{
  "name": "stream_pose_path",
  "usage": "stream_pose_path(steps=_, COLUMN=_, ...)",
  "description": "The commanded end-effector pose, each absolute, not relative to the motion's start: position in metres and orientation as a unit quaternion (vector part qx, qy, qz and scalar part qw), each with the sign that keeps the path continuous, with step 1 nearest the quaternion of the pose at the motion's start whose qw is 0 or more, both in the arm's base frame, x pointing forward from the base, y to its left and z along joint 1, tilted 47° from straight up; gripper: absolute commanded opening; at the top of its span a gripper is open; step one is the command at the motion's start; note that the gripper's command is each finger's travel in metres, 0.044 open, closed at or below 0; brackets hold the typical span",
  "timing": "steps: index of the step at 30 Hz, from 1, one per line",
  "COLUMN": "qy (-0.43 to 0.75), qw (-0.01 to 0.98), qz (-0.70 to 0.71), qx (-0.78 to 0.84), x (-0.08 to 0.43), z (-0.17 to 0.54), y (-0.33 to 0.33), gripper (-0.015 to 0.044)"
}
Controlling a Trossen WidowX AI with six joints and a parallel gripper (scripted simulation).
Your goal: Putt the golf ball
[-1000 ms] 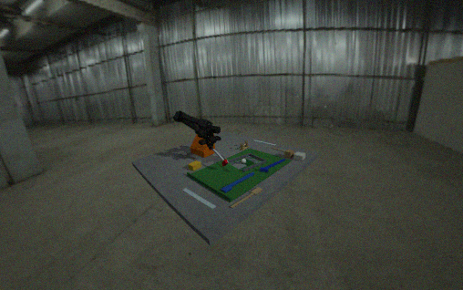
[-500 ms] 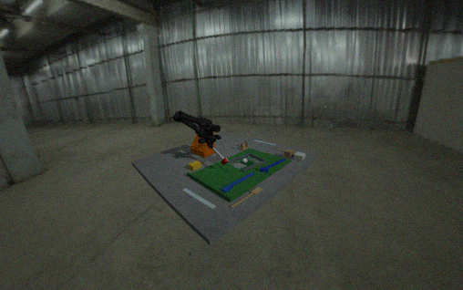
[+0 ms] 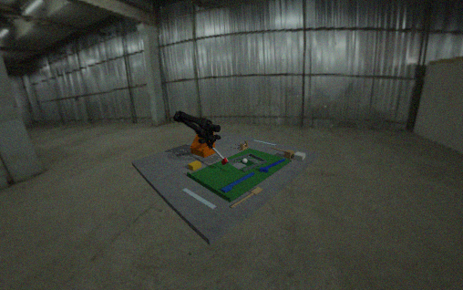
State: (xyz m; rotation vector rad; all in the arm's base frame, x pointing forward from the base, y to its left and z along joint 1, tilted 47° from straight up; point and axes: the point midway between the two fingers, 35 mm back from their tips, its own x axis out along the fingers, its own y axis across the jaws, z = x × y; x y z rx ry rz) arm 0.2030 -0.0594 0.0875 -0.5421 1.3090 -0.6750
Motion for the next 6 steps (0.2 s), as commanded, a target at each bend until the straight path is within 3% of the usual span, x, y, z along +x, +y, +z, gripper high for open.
stream_pose_path(steps=1, qy=0.589, qw=0.708, qz=-0.303, qx=-0.245, x=0.2035, z=0.0871, y=-0.0594, gripper=0.0)
stream_pose_path(steps=6, qy=0.589, qw=0.708, qz=-0.303, qx=-0.245, x=0.2035, z=0.0871, y=-0.0594, gripper=0.0)
